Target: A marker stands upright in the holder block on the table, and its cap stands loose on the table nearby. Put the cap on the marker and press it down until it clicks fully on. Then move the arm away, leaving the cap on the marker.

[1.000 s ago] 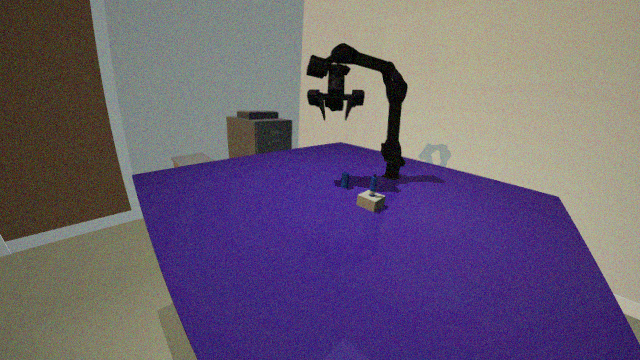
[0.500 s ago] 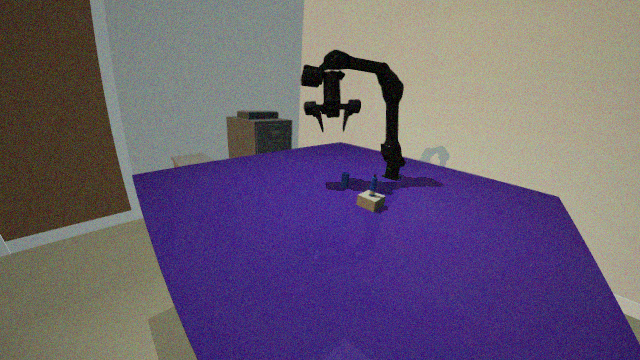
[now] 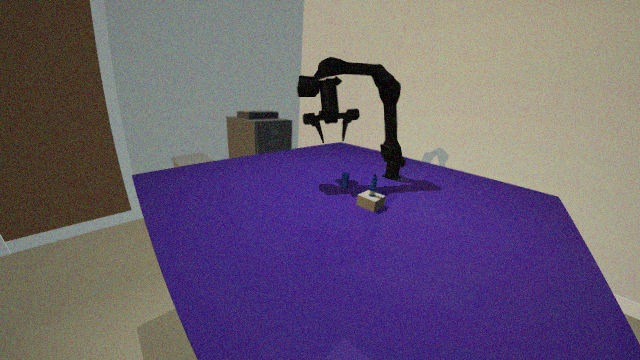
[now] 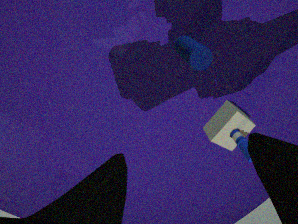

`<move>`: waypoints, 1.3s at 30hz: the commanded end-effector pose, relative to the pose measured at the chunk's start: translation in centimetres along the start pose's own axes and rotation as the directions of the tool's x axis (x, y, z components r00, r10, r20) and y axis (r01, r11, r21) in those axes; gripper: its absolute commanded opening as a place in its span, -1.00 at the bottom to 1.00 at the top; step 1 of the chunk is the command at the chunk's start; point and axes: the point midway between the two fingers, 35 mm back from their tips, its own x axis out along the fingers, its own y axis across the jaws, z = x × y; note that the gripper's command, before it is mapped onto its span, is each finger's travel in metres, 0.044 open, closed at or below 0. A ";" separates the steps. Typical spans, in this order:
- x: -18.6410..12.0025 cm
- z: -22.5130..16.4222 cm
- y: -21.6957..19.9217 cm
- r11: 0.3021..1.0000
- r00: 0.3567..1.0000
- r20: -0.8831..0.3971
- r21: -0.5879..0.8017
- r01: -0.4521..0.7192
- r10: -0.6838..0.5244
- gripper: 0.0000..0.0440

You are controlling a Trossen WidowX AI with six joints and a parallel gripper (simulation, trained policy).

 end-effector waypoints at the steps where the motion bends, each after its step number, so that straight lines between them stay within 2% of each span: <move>1: 1.0 0.5 0.0 1.000 0.999 0.046 -0.005 0.026 -0.026 0.44; 22: 4.5 1.7 -0.6 0.995 0.970 0.232 -0.046 0.089 -0.076 0.42; 39: 7.2 1.9 -1.7 0.987 0.941 0.328 -0.098 0.124 -0.086 0.38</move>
